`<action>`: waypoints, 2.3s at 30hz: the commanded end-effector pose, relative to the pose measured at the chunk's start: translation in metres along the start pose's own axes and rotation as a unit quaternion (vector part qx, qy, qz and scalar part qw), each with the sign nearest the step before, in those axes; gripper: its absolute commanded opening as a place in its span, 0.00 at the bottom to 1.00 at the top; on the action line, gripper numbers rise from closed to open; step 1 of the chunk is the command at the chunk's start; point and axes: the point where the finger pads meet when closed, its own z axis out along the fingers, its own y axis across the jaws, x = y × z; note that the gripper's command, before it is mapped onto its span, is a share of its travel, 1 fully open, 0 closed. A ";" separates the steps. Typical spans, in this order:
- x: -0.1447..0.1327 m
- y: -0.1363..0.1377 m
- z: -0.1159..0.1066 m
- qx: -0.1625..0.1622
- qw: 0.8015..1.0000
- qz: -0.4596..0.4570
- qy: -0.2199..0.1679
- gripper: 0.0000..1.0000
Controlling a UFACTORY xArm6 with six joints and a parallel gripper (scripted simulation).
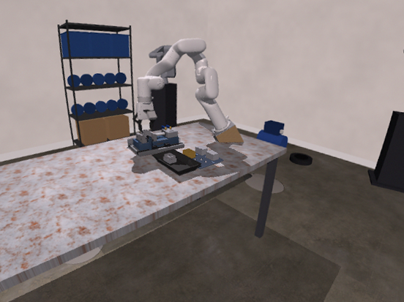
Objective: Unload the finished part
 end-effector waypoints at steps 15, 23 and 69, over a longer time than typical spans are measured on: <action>0.000 0.001 0.003 -0.002 1.000 0.000 0.000 0.69; 0.000 0.001 0.006 -0.002 1.000 0.000 0.000 0.69; 0.000 0.001 0.013 -0.002 1.000 0.000 0.000 0.00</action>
